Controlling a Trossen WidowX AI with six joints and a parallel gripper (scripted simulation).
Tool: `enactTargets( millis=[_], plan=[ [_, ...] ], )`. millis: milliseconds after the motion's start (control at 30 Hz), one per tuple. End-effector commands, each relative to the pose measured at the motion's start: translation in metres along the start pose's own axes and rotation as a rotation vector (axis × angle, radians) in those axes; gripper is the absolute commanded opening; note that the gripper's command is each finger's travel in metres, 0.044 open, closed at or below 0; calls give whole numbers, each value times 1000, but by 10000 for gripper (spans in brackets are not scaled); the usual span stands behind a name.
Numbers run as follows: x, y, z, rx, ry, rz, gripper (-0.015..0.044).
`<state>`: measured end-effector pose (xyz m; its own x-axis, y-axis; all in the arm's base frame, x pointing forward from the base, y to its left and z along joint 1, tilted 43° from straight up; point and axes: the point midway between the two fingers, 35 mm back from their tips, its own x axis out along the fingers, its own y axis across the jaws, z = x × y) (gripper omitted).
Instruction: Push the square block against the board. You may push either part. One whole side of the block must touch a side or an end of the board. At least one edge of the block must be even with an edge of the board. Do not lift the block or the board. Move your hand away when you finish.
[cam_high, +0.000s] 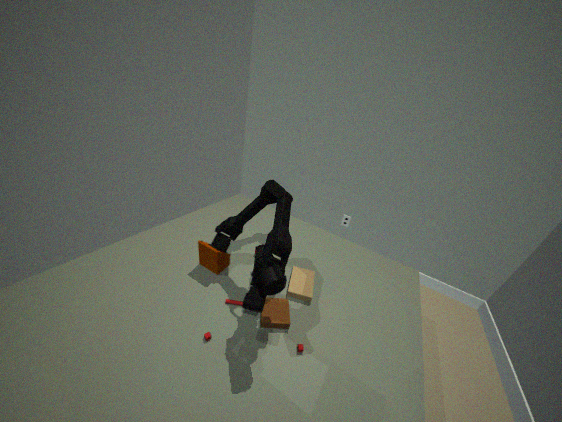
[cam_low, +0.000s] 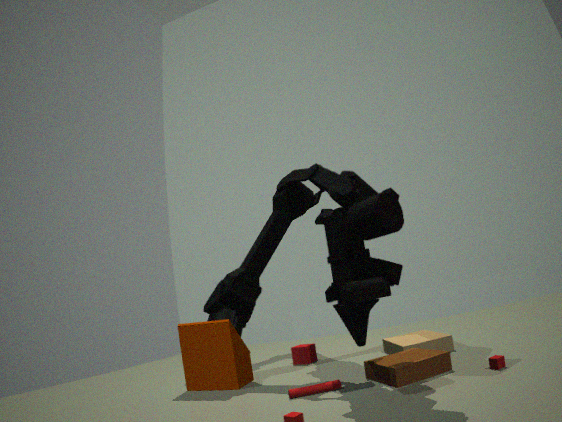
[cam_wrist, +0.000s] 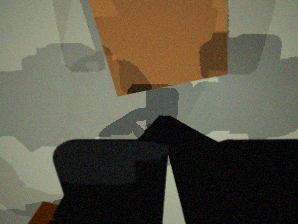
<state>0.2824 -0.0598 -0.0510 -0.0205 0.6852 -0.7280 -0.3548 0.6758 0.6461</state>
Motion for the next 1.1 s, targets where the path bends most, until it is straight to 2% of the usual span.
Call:
enactTargets(
  millis=[0,300,400,467,1067],
  plan=[
    [0,12,-9,-129,0,-10,0],
    [5,18,-14,-194,0,-9,0],
    [45,20,-15,-210,0,-8,0],
    [57,21,-16,-216,-1,-7,0],
    [56,23,2,-216,-1,-9,0]
  ],
)
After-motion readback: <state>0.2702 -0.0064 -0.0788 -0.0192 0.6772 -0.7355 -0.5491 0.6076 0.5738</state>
